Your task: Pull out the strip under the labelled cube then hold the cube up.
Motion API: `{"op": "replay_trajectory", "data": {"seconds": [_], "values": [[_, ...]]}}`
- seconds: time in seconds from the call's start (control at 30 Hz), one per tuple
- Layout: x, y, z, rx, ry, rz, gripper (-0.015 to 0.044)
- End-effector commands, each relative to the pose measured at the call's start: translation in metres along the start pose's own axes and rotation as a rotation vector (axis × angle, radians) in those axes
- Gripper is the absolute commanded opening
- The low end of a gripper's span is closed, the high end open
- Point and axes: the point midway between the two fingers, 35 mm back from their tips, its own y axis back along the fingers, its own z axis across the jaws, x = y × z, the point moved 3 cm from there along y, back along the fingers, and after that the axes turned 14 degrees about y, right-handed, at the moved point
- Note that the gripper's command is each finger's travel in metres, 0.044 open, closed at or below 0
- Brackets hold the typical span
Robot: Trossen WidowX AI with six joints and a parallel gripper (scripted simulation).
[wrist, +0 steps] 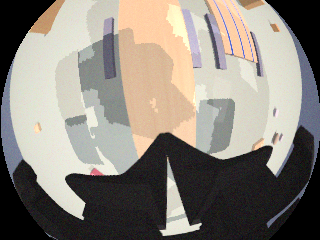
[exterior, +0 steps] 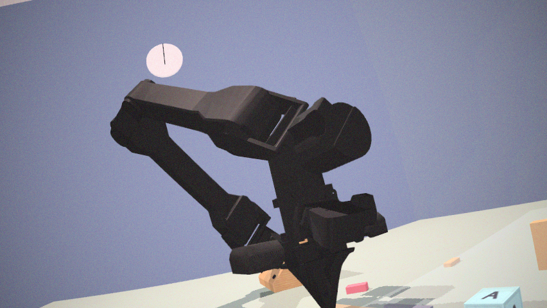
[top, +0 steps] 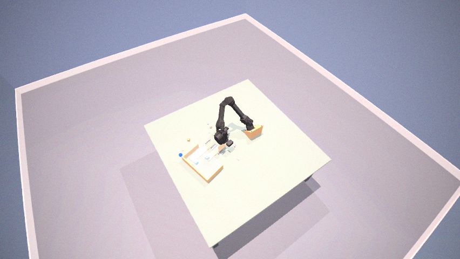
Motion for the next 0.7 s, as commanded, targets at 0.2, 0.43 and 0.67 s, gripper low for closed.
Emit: {"op": "replay_trajectory", "data": {"seconds": [0.2, 0.43, 0.67], "values": [[0.02, -0.004, 0.006, -0.003, 0.007, 0.021, 0.0], [0.03, -0.004, 0.008, -0.003, 0.007, 0.022, 0.0], [0.04, -0.004, 0.011, -0.003, 0.008, 0.022, 0.0]]}}
